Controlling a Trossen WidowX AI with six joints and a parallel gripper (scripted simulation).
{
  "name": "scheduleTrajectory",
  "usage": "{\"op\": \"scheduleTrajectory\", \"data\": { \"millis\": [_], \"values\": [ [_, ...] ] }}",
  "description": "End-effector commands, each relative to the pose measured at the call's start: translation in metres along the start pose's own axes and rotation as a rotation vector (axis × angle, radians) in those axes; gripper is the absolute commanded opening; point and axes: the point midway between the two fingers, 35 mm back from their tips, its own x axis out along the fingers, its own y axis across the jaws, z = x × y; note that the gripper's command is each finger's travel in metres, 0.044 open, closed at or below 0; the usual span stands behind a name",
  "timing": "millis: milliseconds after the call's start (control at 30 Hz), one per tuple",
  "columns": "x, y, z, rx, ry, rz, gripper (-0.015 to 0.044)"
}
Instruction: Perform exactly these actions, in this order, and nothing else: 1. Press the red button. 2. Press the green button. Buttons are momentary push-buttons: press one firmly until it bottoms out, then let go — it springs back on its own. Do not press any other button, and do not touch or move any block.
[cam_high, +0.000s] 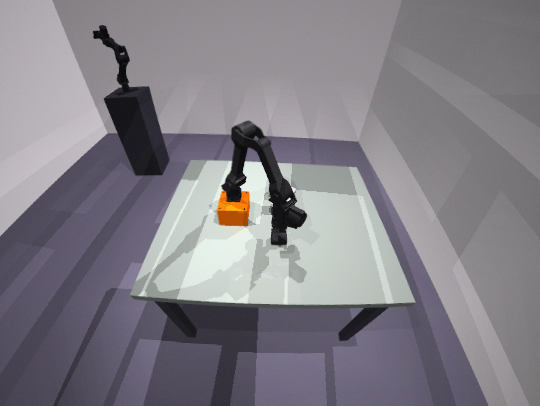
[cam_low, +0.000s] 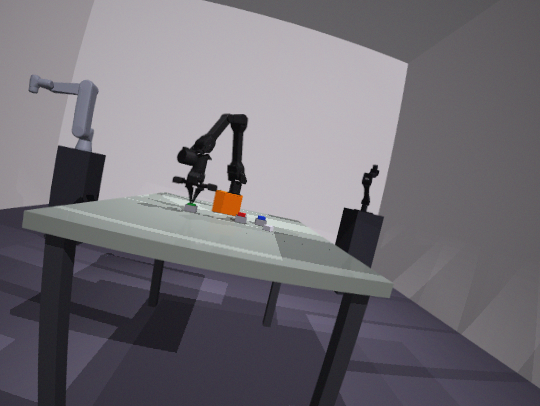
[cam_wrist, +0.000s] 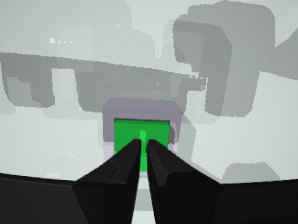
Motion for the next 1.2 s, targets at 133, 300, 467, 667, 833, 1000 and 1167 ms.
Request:
{"op": "scheduleTrajectory", "data": {
  "millis": [133,300,467,667,833,1000,1167],
  "values": [
    [0.002,0.001,-0.002,-0.003,0.007,0.004,0.0020],
    [-0.002,0.000,0.000,0.000,0.002,0.002,0.0020],
    [-0.033,0.001,-0.001,-0.003,0.007,0.004,0.0020],
    [-0.038,0.021,0.017,0.005,-0.002,0.002,0.0151],
    [-0.050,0.073,0.052,0.018,-0.016,0.004,0.0283],
    [-0.062,0.139,0.078,0.013,-0.017,0.015,0.0400],
    [-0.075,0.212,0.086,0.008,-0.014,0.024,0.0400]
  ]
}}
